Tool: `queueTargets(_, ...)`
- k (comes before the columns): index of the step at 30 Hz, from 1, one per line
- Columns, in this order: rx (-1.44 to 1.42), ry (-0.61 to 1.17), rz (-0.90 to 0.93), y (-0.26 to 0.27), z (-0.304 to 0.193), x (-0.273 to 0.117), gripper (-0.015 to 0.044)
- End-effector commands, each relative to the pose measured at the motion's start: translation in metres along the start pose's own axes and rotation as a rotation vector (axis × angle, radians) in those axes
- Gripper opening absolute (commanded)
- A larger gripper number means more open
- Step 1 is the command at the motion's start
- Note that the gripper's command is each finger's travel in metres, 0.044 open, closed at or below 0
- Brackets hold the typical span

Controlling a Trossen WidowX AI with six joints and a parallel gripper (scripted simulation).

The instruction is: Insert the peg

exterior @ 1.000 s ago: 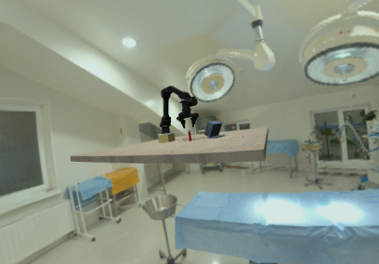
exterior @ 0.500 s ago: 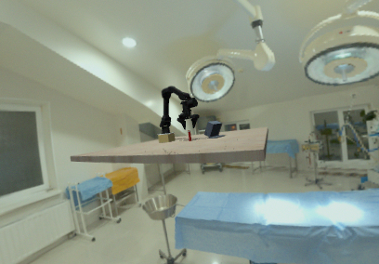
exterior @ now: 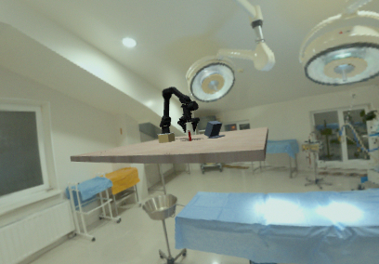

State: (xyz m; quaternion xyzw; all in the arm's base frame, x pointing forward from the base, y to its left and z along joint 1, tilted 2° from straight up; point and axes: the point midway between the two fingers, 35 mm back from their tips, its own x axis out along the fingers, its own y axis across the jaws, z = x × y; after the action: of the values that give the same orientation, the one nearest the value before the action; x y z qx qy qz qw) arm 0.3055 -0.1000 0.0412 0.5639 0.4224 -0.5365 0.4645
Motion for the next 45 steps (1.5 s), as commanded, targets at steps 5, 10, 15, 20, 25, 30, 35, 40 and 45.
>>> queueTargets(5,0.003,0.008,-0.015,-0.004,-0.002,0.018,0.044)
queueTargets(10,0.003,0.008,-0.015,-0.005,-0.002,0.026,0.044)
queueTargets(15,0.003,0.008,-0.015,-0.005,-0.002,0.03,0.044)
queueTargets(20,0.003,0.008,-0.015,-0.006,-0.002,0.03,0.044)
queueTargets(25,0.0,0.001,-0.007,-0.003,0.0,0.027,0.0335)
queueTargets(30,0.0,0.001,-0.007,-0.003,0.0,0.027,0.0204)
queueTargets(35,0.0,0.001,-0.007,-0.003,0.0,0.027,0.0072)
queueTargets(40,0.0,0.001,-0.007,-0.003,0.0,0.027,0.002)
queueTargets(45,0.0,0.001,-0.007,-0.003,0.0,0.027,0.0)
